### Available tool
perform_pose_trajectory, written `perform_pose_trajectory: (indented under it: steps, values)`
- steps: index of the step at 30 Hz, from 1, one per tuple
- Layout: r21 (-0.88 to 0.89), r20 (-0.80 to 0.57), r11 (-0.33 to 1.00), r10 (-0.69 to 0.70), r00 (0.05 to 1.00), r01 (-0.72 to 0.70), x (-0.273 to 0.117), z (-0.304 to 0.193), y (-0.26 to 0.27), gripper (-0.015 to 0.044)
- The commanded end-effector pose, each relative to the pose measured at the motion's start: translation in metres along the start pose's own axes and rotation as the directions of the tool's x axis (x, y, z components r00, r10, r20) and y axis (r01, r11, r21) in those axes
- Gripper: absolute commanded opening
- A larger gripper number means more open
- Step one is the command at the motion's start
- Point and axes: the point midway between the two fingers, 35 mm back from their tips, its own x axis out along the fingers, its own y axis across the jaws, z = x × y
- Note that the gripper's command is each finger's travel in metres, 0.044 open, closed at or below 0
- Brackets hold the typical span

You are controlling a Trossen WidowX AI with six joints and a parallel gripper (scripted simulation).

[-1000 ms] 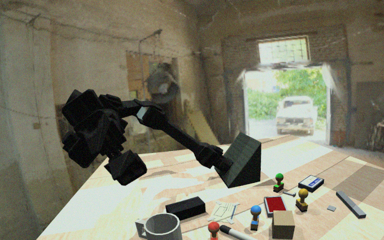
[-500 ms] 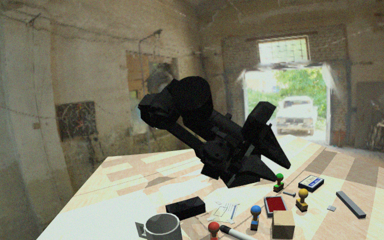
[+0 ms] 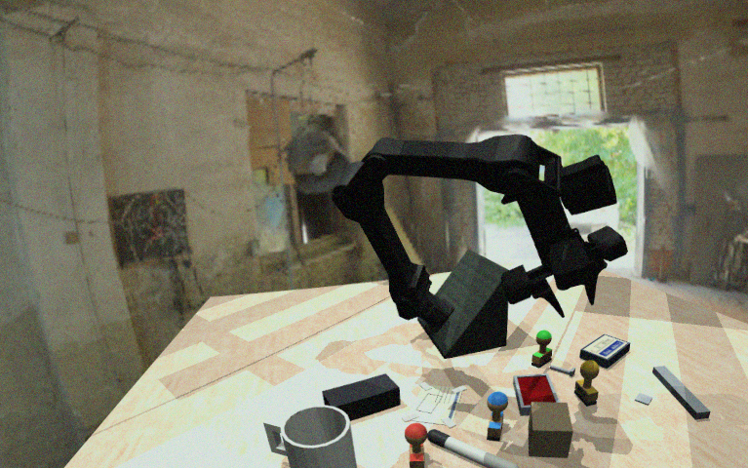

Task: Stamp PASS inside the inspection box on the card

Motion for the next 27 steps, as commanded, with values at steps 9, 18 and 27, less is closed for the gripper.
perform_pose_trajectory:
  steps: [9, 18, 27]
  values:
    - [-0.332, 0.136, 0.855, -0.374, 0.917, 0.398, 0.038, -0.078, -0.034, 0.0226]
    - [-0.332, 0.136, 0.855, -0.374, 0.917, 0.398, 0.046, -0.076, -0.037, 0.0226]
    - [-0.332, 0.137, 0.855, -0.374, 0.917, 0.398, 0.060, -0.073, -0.042, 0.0226]
